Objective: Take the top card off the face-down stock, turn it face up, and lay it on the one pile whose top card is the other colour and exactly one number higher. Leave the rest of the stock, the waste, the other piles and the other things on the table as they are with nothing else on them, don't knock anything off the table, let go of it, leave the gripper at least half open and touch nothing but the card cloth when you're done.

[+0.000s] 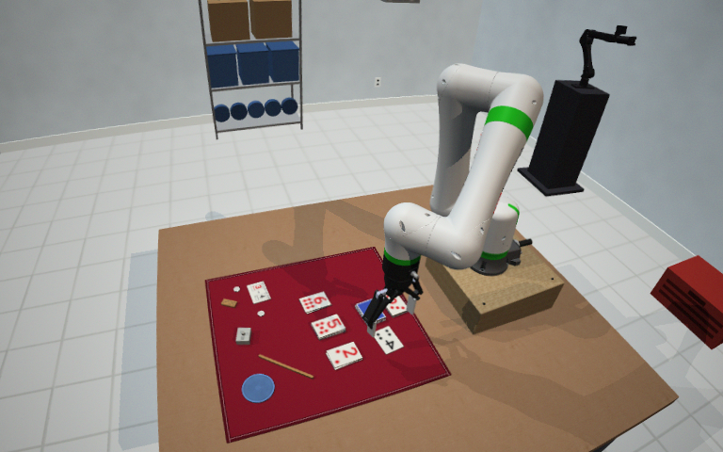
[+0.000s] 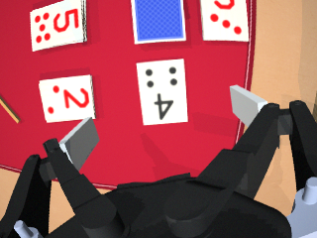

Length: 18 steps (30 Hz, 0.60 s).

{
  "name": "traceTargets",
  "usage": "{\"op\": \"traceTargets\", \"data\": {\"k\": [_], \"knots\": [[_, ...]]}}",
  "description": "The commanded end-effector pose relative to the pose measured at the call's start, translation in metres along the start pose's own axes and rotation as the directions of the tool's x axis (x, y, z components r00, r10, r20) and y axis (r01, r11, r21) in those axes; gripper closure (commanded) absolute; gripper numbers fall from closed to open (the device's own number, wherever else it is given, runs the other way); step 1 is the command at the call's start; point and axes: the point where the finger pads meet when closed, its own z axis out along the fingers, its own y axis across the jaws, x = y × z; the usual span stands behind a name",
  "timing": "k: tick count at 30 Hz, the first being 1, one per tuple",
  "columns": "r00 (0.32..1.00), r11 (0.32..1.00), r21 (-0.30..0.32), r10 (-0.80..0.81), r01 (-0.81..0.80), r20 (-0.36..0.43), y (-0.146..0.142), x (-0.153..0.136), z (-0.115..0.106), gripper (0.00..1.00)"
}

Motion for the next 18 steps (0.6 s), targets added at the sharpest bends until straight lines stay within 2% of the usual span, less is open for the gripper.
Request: {"op": "traceTargets", "data": {"k": [1,5,11,12,18], "knots": [[0.995,0.995,0.000,0.100,-0.100,0.000,0.0001,0.0006,0.0017,0.00],[0.987,0.987,0.000,0.163,-0.163,0.000,0.0003,0.0010,0.0029,0.00],[0.985,0.985,0.000,0.173,-0.173,0.000,0.0003,0.0010,0.0031,0.00],[0.985,0.985,0.000,0.173,-0.173,0.000,0.0003,0.0010,0.0031,0.50],[0.985,0.985,0.000,0.173,-0.173,0.000,0.0003,0.0010,0.0048,0.50]]}}
